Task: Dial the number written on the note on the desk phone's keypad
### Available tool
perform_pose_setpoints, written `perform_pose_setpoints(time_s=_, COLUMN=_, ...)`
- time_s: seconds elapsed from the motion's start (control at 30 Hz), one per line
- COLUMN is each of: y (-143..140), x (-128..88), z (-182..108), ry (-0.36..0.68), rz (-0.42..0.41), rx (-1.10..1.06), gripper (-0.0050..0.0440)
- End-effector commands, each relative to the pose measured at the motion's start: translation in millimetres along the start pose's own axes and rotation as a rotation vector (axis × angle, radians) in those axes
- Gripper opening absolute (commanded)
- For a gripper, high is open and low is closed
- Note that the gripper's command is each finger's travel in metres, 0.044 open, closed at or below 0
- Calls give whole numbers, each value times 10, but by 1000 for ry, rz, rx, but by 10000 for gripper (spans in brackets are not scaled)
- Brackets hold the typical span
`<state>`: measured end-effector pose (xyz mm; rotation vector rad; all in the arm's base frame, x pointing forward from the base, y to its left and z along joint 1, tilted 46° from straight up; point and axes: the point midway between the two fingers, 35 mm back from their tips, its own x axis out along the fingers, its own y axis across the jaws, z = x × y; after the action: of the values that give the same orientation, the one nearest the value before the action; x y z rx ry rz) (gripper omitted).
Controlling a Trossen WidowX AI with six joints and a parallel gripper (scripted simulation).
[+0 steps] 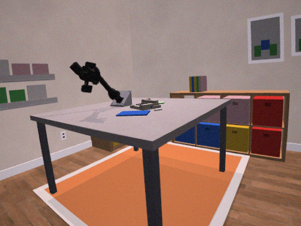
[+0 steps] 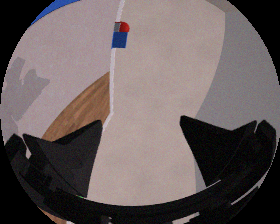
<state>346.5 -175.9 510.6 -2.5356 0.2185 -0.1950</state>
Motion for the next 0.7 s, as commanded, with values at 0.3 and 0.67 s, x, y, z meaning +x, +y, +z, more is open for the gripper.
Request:
perform_pose_setpoints(time_s=0.3, y=0, x=0, z=0, ry=0, rz=0, rx=0, gripper=400)
perform_pose_setpoints(time_s=0.67, y=16, x=198, z=292, ry=-81, rz=8, rx=124, gripper=440)
